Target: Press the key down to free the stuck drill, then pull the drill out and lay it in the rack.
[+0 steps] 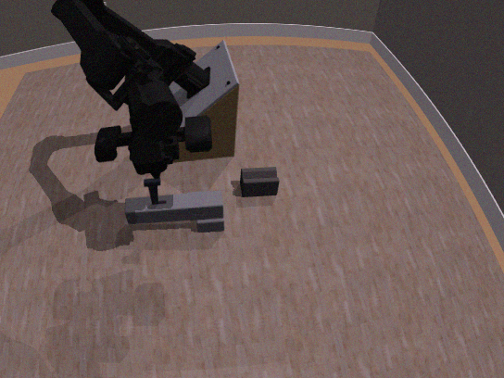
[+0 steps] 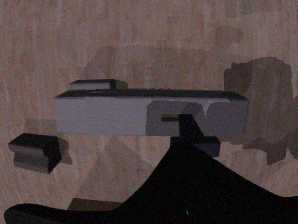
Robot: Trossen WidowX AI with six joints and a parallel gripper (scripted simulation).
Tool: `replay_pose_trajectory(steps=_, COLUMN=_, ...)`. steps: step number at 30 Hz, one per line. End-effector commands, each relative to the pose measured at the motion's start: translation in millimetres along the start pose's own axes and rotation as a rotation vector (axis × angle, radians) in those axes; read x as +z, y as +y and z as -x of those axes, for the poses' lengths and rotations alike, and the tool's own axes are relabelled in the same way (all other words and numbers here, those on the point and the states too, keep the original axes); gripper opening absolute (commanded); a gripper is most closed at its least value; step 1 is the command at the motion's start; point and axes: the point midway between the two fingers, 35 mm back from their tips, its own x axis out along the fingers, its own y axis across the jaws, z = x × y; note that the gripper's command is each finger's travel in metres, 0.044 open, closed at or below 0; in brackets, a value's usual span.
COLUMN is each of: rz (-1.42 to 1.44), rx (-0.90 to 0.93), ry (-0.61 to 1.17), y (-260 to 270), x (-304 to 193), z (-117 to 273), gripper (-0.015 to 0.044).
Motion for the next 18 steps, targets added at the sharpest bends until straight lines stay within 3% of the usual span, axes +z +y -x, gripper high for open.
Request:
replay_pose_trajectory(steps=1, rz=0.005, rx=-0.036, ry=0.032, y=-10, x=-8, z=-4, gripper=0.0)
replay_pose_trajectory(steps=18, rz=0.004, rx=-0.036, ry=0.032, y=-12, x=-10, z=-19, gripper=0.0)
